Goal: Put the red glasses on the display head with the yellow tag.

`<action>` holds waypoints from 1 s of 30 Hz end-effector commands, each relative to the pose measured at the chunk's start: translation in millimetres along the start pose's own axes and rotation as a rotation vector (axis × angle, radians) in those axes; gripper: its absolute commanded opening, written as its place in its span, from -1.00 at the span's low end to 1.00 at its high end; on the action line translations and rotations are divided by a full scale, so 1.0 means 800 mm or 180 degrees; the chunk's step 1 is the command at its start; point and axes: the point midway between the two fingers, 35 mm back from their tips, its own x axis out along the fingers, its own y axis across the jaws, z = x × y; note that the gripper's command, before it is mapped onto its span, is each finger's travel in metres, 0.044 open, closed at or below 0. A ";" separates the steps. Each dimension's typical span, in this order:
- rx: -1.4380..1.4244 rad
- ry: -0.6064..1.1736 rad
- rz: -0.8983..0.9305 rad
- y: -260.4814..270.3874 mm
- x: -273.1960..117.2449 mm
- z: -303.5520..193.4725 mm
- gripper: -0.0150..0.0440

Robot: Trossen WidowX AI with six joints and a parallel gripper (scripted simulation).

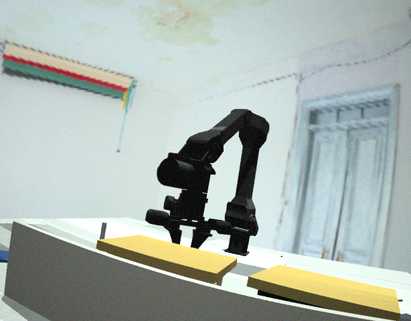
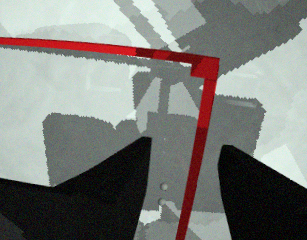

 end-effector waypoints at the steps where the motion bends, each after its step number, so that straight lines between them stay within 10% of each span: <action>1: -0.0006 -0.0027 -0.0011 -0.001 0.010 0.002 -0.02; 30: -0.0003 -0.0006 -0.0009 -0.002 0.026 0.002 -0.38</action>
